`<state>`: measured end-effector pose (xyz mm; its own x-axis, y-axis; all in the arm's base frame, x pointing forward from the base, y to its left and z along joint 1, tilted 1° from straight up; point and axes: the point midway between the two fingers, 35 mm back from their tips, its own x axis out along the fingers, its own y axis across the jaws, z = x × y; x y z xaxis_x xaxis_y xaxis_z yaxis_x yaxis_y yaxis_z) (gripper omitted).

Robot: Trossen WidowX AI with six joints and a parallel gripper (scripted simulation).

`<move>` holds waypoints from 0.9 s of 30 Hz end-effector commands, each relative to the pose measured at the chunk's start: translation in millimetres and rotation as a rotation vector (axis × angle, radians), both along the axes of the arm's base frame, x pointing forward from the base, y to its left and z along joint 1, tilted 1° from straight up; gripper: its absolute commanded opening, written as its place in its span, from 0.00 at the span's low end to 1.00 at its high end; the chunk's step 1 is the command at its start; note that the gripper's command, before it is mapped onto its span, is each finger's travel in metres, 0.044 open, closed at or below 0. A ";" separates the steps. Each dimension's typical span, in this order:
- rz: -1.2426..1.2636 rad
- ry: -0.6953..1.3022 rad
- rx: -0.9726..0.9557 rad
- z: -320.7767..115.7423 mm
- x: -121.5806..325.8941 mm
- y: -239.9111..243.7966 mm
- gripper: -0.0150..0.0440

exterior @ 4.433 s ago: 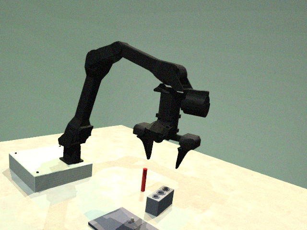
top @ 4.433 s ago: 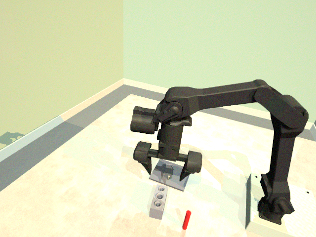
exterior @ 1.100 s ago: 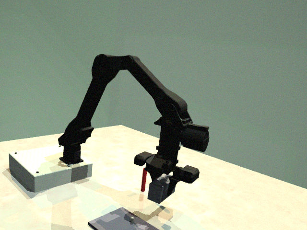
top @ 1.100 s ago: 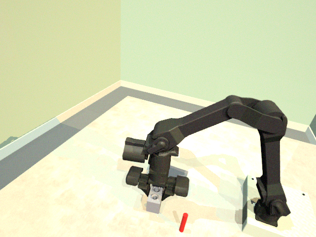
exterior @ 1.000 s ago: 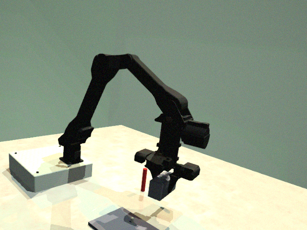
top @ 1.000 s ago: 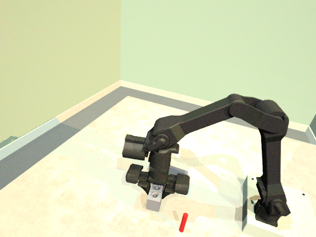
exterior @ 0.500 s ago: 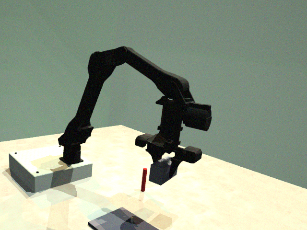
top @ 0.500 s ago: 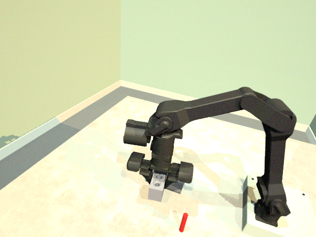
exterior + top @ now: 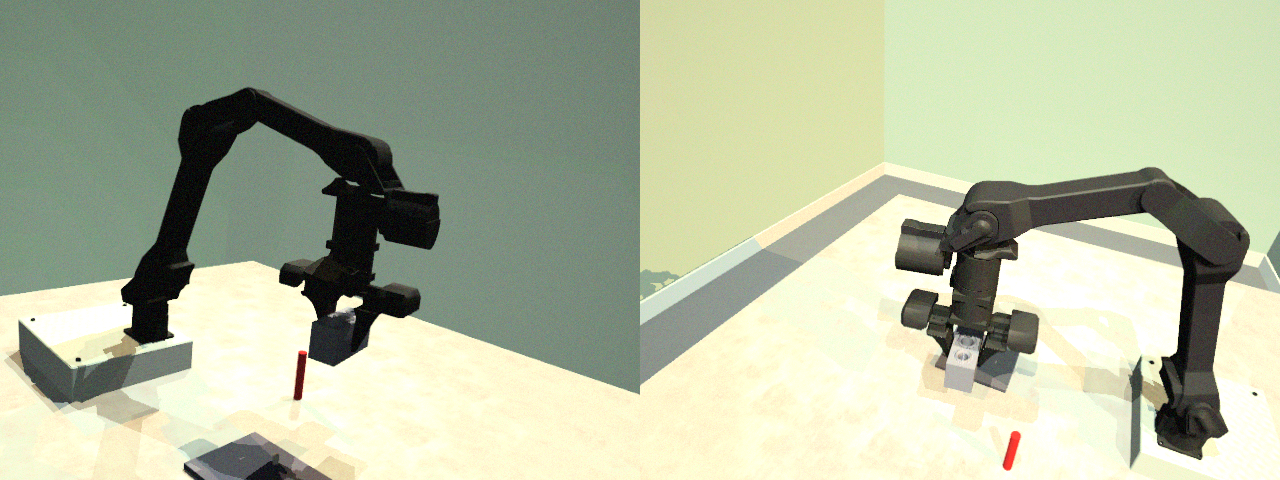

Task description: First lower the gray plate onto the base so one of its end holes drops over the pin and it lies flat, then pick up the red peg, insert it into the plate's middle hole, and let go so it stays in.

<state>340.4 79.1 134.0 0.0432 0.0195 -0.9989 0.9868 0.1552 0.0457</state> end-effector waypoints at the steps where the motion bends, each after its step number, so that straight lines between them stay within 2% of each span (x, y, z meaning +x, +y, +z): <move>1: -0.021 -0.002 0.001 -4.6 3.6 -10.6 0.25; 27: -0.147 0.001 -0.010 -42.2 13.1 -79.5 0.25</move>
